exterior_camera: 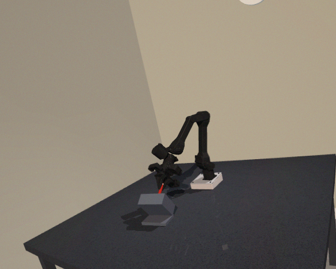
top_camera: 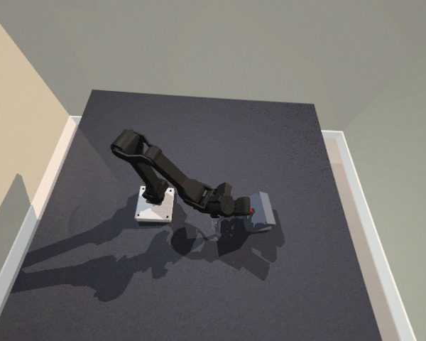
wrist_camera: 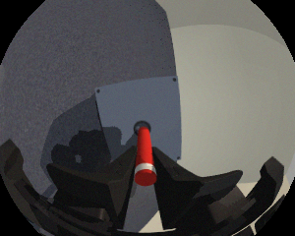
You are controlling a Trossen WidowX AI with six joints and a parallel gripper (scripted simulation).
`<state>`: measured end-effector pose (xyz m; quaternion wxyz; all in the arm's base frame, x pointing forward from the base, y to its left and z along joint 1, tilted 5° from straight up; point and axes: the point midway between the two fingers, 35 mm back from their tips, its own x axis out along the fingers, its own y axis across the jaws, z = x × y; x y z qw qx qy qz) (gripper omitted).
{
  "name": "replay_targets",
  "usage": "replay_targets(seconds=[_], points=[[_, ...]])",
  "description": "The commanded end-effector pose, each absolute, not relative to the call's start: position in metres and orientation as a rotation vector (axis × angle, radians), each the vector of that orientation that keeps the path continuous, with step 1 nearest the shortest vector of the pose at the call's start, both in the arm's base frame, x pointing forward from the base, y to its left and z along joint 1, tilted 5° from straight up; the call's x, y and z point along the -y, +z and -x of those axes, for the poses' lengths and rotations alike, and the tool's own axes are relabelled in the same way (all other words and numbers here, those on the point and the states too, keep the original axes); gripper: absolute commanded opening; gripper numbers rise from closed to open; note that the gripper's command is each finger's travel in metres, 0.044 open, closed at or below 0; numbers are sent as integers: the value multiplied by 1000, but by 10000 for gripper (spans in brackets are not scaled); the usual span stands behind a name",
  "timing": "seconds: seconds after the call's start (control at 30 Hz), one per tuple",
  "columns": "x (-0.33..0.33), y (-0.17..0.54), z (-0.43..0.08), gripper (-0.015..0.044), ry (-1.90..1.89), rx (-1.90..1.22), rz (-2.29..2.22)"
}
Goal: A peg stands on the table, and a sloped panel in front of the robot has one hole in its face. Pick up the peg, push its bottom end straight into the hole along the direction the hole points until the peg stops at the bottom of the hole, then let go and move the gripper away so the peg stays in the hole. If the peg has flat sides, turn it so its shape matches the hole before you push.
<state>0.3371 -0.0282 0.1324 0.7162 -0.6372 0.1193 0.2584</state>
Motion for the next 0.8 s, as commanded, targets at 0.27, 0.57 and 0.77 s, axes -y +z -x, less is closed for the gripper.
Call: replay_targets(seconds=[0.27,0.57,0.77], points=[[27,128,-339,0,579,-267,1408],[27,126,-342,0,579,-267,1408],[27,125,-345,0,579,-267,1408]])
